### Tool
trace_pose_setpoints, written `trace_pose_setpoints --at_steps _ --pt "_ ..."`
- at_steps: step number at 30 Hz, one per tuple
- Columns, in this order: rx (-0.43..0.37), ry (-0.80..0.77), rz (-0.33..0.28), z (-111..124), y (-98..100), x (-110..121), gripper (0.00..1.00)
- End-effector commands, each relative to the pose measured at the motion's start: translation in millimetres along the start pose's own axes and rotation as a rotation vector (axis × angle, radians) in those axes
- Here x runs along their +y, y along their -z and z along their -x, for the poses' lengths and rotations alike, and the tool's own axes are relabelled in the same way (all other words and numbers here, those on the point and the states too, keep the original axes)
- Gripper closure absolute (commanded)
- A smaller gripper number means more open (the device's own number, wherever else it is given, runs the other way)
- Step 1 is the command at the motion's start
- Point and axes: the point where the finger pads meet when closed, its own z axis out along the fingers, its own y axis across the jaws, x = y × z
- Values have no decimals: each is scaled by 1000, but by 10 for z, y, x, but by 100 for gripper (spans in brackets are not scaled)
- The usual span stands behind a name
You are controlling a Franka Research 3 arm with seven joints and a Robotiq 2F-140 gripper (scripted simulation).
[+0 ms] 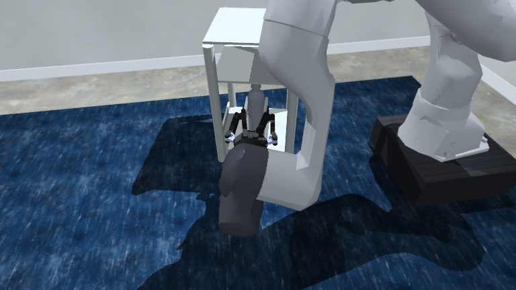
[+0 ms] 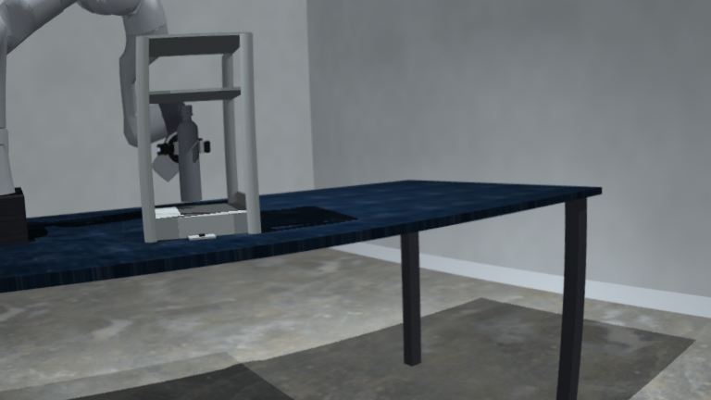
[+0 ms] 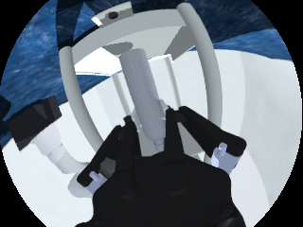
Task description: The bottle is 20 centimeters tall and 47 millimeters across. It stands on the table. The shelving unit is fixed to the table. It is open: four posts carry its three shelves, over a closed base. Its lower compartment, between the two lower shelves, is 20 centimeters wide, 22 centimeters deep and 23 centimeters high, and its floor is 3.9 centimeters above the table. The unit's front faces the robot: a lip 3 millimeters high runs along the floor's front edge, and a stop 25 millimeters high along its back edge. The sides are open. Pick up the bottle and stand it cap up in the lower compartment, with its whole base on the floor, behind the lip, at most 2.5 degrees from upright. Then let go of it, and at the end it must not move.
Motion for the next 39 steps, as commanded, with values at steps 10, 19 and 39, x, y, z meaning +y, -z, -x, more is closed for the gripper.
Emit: trace_pose_setpoints --at_steps 10,19,39 --pt "-1 -8 2 16 -13 27 100" --pt "-1 -8 2 5 -13 28 100" --pt "-1 -8 2 -136 -13 29 100"
